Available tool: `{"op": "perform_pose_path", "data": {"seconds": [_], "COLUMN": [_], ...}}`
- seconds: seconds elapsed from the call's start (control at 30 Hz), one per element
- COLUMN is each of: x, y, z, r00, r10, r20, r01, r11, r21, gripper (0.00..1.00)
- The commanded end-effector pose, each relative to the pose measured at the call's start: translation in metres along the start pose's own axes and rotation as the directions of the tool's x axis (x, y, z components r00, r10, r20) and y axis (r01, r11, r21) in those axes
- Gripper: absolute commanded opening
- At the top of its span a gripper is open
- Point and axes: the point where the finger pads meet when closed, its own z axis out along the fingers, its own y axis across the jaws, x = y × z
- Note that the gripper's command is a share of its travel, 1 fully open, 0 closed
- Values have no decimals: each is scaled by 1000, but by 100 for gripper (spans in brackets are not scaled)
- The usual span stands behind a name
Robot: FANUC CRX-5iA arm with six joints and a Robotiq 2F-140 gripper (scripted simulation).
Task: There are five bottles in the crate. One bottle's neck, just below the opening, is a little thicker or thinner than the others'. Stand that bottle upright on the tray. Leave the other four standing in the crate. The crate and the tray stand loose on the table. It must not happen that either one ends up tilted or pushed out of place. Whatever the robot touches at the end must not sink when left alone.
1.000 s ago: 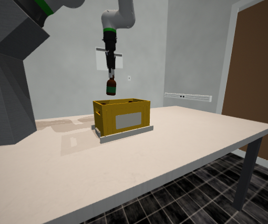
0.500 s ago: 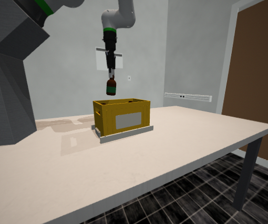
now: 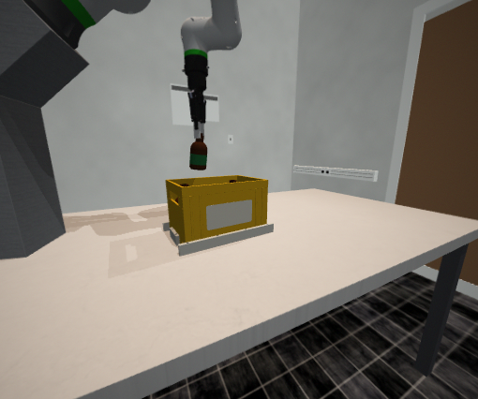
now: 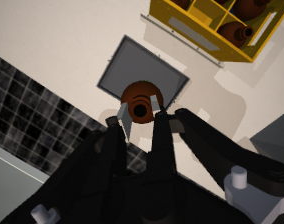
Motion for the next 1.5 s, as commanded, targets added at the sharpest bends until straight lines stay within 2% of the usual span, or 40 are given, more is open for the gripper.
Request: {"op": "perform_pose_path", "data": {"seconds": [0.0, 0.87, 1.47], "x": [0, 0, 0], "y": [0, -1, -1], "z": [0, 2, 20], "r00": [1000, 1000, 1000], "r10": [1, 1, 1], "r20": [0, 0, 0], "r01": [-1, -1, -1], "r11": [1000, 1000, 1000], "r21": [1, 1, 1], "gripper": [10, 10, 10]}}
